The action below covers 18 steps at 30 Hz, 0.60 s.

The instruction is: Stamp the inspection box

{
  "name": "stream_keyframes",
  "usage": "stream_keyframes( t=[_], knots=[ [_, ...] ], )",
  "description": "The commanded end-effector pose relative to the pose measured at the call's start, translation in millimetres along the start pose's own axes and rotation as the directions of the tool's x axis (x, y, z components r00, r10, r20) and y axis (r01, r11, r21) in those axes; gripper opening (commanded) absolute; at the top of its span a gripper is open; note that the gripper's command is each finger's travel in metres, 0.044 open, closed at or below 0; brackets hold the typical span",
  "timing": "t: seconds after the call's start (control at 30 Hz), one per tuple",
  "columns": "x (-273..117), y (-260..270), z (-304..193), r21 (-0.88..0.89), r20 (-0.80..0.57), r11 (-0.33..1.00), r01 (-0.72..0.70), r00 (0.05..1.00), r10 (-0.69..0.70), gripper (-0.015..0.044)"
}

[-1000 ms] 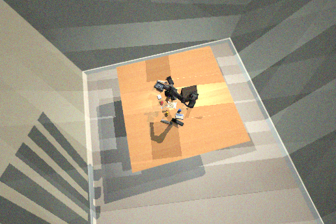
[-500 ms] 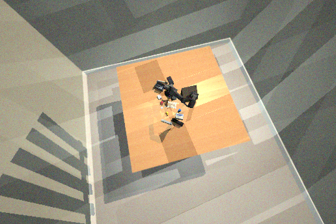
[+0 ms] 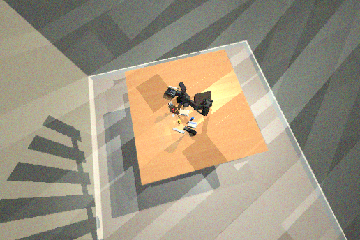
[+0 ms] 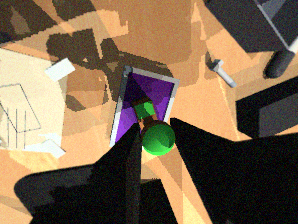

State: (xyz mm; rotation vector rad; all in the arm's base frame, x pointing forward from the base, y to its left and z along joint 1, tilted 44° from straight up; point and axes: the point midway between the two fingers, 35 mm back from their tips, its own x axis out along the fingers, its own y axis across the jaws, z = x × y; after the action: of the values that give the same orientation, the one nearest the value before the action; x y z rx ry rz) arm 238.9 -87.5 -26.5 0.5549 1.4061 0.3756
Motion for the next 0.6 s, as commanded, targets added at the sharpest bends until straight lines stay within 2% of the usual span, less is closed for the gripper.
stream_keyframes(
  t=[0.0,0.57],
  knots=[
    [-2.2,0.1,0.4,-0.004,0.002,1.000,-0.003,1.000,0.003,0.0000],
    [-16.5,-2.6,1.8,-0.004,0.001,1.000,-0.002,1.000,0.002,0.0000]
  ],
)
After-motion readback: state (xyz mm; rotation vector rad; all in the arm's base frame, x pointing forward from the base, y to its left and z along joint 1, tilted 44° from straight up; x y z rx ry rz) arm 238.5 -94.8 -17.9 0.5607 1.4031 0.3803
